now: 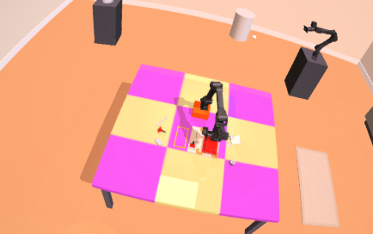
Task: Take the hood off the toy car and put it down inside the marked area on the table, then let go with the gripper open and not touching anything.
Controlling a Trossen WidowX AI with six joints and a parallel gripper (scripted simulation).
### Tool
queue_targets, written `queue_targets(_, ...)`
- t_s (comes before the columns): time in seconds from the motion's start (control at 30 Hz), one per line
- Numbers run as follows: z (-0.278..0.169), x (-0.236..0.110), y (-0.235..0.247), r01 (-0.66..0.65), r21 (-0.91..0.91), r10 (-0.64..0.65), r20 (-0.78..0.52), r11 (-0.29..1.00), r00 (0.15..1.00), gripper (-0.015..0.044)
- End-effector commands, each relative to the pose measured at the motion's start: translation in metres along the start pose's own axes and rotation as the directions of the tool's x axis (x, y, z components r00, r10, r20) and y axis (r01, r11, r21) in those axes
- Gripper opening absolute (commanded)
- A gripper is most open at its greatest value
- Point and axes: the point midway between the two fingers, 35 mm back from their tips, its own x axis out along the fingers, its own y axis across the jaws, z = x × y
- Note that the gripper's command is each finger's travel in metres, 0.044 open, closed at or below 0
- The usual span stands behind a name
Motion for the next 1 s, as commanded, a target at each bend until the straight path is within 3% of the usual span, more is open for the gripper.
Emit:
queue_targets(0.0,-0.004,0.003,0.001,0.000,-0.011,-0.001,-0.020,1.000,1.000,0.0440)
queue_targets(0.97,-0.004,0.023,0.002,0.000,-0.011,-0.001,-0.020,1.000,1.000,0.0440)
